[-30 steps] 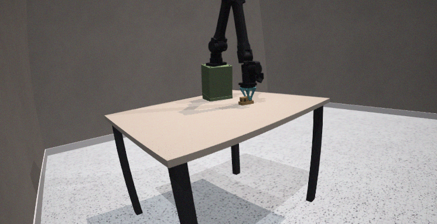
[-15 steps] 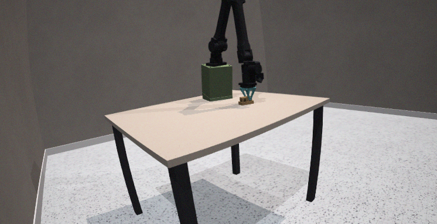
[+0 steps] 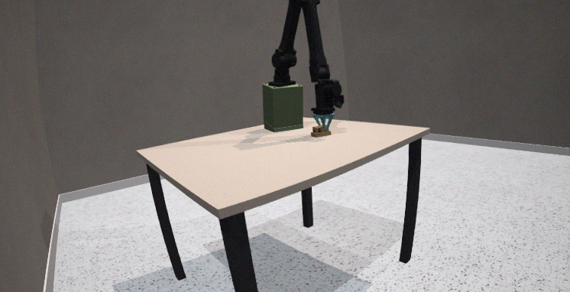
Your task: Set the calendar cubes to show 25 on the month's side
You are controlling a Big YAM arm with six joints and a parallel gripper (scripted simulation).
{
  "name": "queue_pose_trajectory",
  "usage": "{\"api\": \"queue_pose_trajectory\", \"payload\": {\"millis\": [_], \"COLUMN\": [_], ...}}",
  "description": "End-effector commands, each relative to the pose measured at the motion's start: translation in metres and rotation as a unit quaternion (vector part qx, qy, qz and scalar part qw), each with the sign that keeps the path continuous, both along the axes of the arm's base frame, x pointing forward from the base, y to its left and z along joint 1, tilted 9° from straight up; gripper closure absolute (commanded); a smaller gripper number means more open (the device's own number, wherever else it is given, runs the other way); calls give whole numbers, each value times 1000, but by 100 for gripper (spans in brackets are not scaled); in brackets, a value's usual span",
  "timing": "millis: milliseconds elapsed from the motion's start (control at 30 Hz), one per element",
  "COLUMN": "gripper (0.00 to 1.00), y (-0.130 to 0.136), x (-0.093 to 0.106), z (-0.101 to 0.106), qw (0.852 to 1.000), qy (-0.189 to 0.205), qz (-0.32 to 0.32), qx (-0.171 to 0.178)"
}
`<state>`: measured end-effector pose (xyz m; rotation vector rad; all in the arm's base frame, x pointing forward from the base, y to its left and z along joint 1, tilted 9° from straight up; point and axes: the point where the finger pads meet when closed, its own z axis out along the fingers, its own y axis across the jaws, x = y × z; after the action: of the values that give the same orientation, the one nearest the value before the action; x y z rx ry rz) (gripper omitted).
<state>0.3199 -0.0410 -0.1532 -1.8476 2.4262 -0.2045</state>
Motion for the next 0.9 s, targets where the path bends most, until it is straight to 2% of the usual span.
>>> {"api": "queue_pose_trajectory", "payload": {"millis": [0, 400, 433, 500, 533, 600, 633, 700, 733, 867], "gripper": [72, 72, 68, 68, 65, 65, 61, 61, 57, 53], "y": [-3, -3, -3, -3, -3, -3, -3, -3, -3, -3], "x": [4, 4, 4, 4, 4, 4, 4, 4, 4, 4], "z": [-2, -2, -2, -2, -2, -2, -2, -2, -2, -2], "qw": [1000, 1000, 1000, 1000, 1000, 1000, 1000, 1000, 1000, 1000], "qy": [-5, -5, -5, -5, -5, -5, -5, -5, -5, -5], "qz": [-1, -1, -1, -1, -1, -1, -1, -1, -1, -1], "qx": [1, 1, 1, 1, 1, 1, 1, 1, 1, 1]}}
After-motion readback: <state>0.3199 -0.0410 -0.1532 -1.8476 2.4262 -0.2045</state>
